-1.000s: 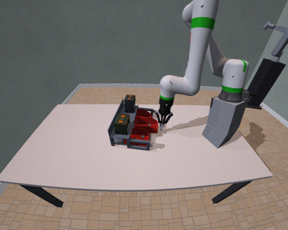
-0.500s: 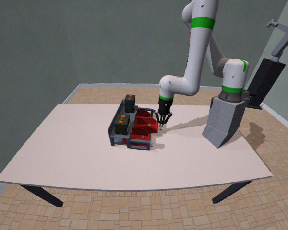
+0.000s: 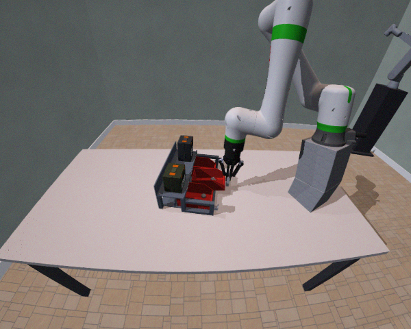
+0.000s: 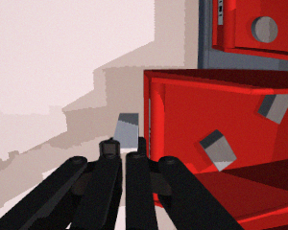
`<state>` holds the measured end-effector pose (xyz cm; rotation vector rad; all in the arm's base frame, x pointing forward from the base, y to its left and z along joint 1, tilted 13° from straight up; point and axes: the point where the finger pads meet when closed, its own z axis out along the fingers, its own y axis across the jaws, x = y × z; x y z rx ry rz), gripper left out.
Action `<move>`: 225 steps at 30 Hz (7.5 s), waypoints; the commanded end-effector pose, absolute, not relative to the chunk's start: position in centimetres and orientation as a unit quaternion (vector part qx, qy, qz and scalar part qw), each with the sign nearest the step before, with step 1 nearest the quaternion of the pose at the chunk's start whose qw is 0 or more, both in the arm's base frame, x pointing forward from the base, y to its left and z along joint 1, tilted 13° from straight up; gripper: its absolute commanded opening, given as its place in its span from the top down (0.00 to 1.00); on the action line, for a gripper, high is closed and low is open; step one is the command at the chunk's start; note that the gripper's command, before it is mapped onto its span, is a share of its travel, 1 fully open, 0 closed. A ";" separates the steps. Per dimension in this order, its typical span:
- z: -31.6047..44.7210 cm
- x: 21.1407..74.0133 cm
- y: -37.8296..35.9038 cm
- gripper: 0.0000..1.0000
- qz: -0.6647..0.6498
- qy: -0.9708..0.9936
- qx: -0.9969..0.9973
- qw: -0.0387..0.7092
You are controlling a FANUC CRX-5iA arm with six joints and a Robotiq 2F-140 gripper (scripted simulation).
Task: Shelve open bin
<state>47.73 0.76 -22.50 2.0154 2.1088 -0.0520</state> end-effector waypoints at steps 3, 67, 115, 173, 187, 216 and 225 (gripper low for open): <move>-22.5 47.9 0.8 1.00 -0.019 0.718 0.687 0.111; -22.4 48.0 0.8 1.00 -0.019 0.718 0.687 0.111; -22.3 49.4 0.9 1.00 -0.019 0.718 0.687 0.111; -21.8 53.1 1.1 1.00 -0.019 0.718 0.687 0.111; -21.7 53.7 1.1 1.00 -0.019 0.718 0.687 0.111; -21.7 54.2 1.1 1.00 -0.019 0.718 0.687 0.111; -21.7 54.2 1.1 1.00 -0.019 0.718 0.687 0.111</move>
